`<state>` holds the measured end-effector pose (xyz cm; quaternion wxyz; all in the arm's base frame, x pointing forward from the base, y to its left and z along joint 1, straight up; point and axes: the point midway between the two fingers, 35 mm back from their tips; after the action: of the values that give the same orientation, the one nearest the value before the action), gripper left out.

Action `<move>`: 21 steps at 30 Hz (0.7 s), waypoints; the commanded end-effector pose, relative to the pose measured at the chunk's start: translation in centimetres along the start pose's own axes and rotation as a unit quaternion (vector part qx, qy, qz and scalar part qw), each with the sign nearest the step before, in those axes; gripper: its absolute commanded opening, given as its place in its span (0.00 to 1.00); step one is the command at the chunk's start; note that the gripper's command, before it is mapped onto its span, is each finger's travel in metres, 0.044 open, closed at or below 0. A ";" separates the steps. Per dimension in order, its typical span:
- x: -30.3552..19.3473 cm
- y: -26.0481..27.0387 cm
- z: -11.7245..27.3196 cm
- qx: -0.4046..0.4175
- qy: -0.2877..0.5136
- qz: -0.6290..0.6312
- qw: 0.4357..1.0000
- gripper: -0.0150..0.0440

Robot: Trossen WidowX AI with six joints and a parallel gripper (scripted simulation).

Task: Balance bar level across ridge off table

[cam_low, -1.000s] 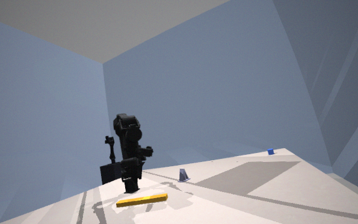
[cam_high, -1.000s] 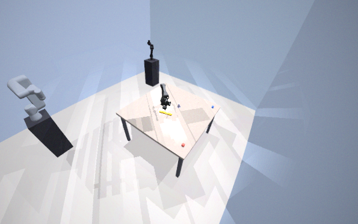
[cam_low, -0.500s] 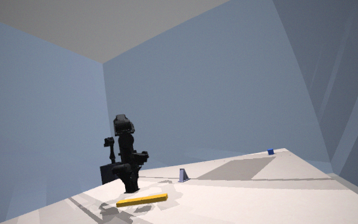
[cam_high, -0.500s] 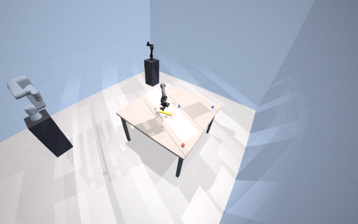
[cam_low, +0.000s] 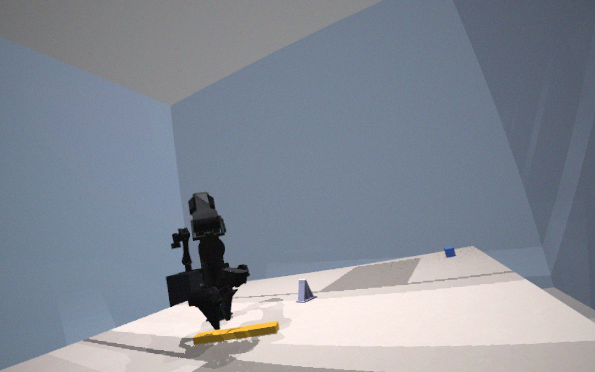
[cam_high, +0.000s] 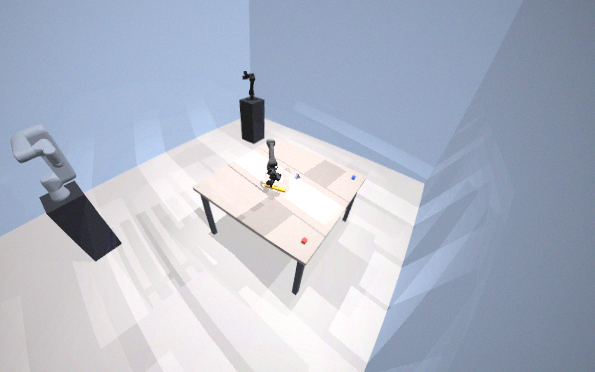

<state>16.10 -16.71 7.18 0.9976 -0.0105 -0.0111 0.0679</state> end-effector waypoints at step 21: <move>-0.2 0.1 -2.7 0.003 0.004 -0.002 1.000 0.79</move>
<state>16.06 -16.67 4.73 0.9976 -0.0090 -0.0099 0.0679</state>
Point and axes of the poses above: the point midway between the two fingers, 35 mm back from their tips, its own z axis back along the fingers, its own y axis across the jaws, x = y × z, and after that the axes turned 9 degrees about -z, right-handed
